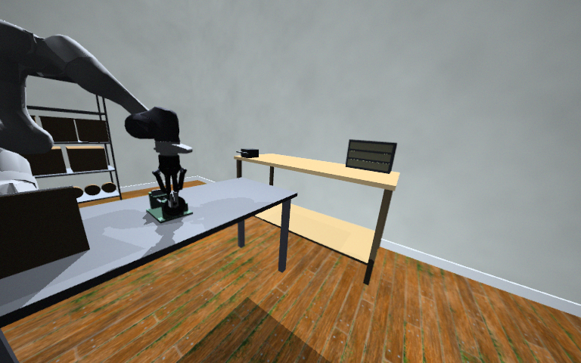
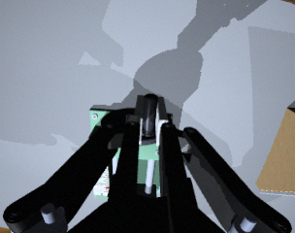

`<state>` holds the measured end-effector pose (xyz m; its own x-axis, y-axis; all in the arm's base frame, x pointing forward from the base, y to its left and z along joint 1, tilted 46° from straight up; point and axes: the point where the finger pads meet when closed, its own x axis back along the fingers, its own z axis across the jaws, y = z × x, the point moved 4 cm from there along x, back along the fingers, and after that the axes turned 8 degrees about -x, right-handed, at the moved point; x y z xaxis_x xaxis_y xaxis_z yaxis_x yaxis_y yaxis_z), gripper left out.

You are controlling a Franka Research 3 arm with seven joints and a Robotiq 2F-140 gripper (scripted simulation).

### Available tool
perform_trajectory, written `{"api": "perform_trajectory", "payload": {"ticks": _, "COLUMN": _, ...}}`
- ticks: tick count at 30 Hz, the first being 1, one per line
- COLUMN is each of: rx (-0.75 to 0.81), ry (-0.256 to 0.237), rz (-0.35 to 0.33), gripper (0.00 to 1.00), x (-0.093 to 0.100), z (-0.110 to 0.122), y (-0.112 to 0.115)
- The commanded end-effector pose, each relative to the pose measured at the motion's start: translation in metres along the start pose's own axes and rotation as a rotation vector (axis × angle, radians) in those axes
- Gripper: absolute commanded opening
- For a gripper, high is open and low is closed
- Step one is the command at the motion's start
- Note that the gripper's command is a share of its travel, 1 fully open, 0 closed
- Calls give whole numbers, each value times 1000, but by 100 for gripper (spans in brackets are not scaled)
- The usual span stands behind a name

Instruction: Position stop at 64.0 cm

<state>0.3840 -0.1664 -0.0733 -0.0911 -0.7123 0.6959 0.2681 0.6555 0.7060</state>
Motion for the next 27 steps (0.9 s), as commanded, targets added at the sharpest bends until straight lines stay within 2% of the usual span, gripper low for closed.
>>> {"api": "perform_trajectory", "payload": {"ticks": 1, "rx": -5, "ry": -10, "rz": 5, "gripper": 4, "x": 3, "z": -10, "y": 1}}
{"api": "perform_trajectory", "payload": {"ticks": 16, "rx": -5, "ry": -10, "rz": 5, "gripper": 4, "x": -3, "z": -35, "y": 4}}
{"api": "perform_trajectory", "payload": {"ticks": 27, "rx": -5, "ry": -10, "rz": 5, "gripper": 4, "x": -26, "z": -51, "y": 6}}
